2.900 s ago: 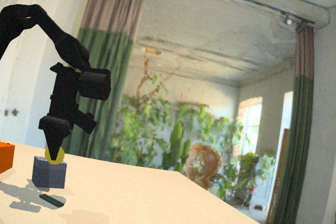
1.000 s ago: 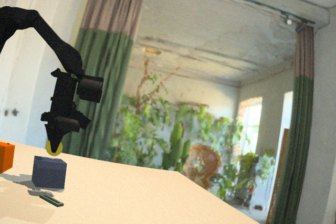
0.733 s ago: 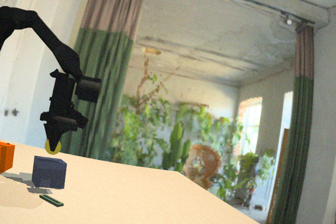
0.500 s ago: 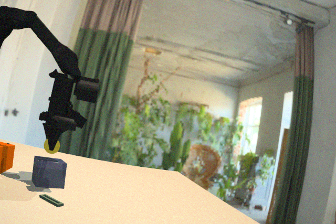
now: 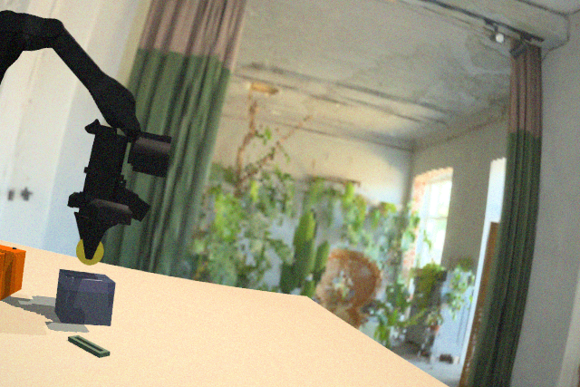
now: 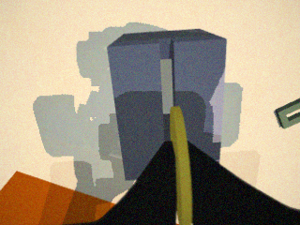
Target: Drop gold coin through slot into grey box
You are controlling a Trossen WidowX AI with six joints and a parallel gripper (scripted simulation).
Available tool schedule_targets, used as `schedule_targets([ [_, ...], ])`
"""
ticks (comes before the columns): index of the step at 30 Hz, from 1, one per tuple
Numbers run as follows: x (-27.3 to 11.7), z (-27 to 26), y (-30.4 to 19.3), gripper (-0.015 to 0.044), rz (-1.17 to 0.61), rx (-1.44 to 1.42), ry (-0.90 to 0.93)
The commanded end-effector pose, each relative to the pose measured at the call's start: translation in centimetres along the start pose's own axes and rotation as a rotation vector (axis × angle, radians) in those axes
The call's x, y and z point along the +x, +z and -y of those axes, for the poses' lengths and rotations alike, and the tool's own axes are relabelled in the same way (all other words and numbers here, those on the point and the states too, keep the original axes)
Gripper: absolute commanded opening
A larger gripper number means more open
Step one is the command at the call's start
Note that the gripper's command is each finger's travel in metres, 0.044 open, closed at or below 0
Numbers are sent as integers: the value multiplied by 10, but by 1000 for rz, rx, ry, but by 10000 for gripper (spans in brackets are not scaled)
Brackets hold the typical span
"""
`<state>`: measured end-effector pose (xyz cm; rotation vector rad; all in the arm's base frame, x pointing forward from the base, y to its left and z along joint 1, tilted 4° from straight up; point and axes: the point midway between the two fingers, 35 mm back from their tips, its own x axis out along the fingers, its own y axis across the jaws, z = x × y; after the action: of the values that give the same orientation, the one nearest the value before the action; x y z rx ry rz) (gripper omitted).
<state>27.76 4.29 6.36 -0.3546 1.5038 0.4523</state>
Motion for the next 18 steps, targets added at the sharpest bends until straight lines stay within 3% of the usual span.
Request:
schedule_targets([
  [1, -2, -1, 1, 0, 1, 5, 0],
  [18, 0, -1, 1, 0, -2, 4, 1],
])
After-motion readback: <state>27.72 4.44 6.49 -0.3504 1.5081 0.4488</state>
